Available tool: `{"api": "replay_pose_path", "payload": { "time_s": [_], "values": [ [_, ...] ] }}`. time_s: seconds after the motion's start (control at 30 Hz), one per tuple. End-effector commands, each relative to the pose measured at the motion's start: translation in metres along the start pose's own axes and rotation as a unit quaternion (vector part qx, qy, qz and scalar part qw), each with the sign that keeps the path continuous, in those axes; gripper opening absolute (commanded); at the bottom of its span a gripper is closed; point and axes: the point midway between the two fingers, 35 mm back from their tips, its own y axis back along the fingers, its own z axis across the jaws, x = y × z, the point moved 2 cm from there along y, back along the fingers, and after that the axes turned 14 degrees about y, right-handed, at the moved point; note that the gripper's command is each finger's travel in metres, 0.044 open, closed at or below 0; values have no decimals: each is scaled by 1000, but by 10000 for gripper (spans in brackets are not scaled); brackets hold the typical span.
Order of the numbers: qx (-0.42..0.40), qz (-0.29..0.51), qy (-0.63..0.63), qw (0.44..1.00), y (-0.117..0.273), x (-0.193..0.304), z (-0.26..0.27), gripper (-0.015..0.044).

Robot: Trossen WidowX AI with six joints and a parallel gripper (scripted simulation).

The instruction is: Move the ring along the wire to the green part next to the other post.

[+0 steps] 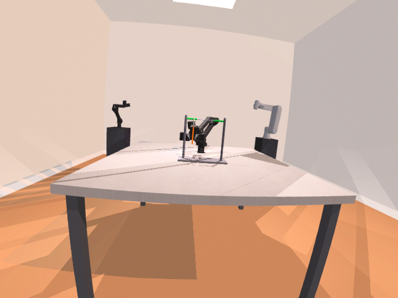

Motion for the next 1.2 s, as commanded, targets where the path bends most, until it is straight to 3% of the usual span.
{"api": "replay_pose_path", "payload": {
  "time_s": [0.0, 1.17],
  "values": [
    [2, -1, -1, 1000, -5, -2, -2, 160],
    [2, -3, -2, 1000, -57, -2, -2, 160]
  ]
}}
